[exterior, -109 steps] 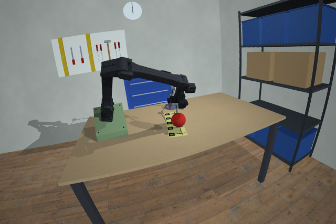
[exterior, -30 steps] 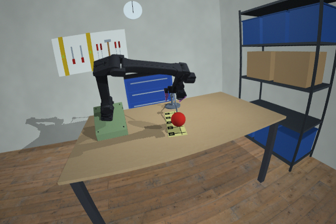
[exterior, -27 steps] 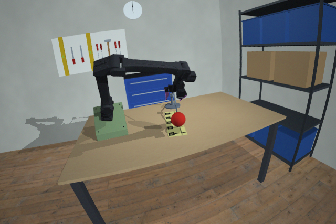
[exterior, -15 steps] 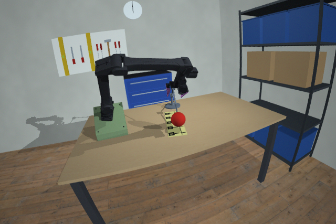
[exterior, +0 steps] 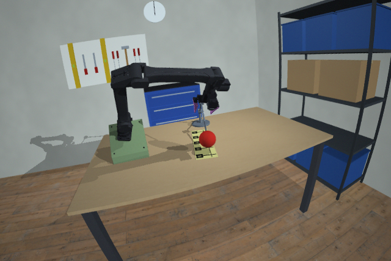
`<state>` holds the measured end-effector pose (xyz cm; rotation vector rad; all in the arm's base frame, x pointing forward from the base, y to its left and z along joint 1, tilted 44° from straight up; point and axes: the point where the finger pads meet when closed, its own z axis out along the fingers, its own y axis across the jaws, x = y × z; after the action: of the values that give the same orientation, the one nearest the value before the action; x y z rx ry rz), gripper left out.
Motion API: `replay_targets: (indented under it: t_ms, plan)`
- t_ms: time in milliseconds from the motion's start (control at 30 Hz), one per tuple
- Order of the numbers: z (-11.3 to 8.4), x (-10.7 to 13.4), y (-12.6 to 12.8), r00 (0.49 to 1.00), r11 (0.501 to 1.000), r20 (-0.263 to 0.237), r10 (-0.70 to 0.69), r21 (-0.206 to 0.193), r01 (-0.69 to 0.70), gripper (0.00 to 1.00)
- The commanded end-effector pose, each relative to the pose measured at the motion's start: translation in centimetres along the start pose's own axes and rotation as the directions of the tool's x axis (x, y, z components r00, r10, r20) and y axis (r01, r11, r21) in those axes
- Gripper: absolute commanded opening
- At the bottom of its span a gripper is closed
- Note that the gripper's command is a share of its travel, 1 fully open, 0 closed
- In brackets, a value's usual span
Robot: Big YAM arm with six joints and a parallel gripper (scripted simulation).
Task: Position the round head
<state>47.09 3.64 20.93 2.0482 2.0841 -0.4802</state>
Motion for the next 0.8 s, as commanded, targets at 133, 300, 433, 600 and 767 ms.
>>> replay_targets:
  t_ms: [133, 300, 433, 600, 767]
  plan:
    - [-0.6, 0.8, 0.4, 1.0, 0.994, 0.01, 0.027, -0.106, -0.026, 1.0]
    - [-0.7, 1.6, 0.7, 0.998, 0.979, 0.02, 0.056, -0.195, -0.051, 1.0]
    - [-0.8, 2.3, 1.0, 0.996, 0.962, 0.026, 0.08, -0.266, -0.07, 1.0]
    - [-0.2, 2.3, 1.2, 0.996, 0.958, 0.028, 0.085, -0.278, -0.074, 1.0]
    - [1.4, 2.0, 1.5, 0.996, 0.961, 0.029, 0.084, -0.267, -0.073, 1.0]
